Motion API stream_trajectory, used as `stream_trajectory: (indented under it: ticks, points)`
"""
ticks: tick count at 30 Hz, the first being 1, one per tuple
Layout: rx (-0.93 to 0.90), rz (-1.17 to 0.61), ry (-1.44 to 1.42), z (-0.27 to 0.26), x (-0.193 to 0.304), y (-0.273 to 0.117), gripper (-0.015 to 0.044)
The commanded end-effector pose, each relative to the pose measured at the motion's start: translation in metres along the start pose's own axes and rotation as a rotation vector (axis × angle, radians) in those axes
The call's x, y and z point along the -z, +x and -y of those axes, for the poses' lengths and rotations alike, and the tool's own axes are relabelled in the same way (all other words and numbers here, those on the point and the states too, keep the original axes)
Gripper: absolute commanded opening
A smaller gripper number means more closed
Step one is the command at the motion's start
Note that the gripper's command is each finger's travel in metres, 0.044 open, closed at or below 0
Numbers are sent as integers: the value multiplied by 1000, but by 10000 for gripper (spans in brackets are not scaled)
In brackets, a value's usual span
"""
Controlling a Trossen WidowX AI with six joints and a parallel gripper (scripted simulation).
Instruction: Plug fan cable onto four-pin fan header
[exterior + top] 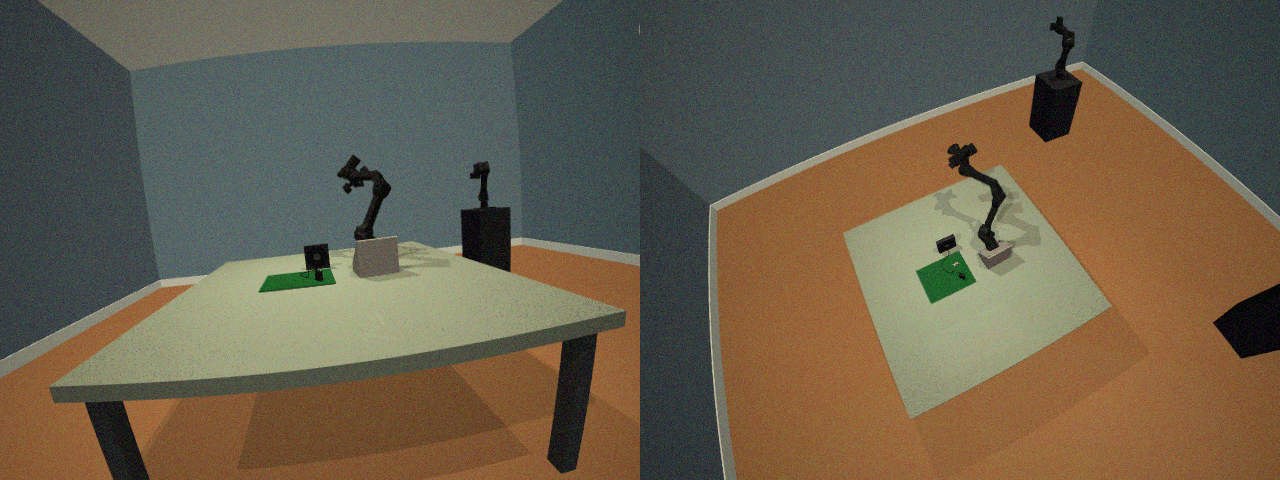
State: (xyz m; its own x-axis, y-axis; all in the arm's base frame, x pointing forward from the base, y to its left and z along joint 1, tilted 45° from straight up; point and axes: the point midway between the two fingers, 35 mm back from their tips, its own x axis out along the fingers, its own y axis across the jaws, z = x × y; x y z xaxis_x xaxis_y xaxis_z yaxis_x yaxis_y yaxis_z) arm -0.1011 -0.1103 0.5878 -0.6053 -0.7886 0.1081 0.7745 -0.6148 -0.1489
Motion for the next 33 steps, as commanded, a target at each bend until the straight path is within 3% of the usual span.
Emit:
stream_trajectory:
  ticks: [1, 5, 17, 22, 25, 33]
  points:
    - [0, 0, 0, 0, 0, 0, 26]
    - [-47, 29, -74, -22, -4, 0, 131]
    - [-435, 314, -585, -204, -12, -54, 440]
    - [-599, 452, -768, -270, 0, -101, 440]
    - [-665, 478, -712, -287, 3, -117, 440]
    - [-950, 693, -1018, -363, 61, -225, 440]
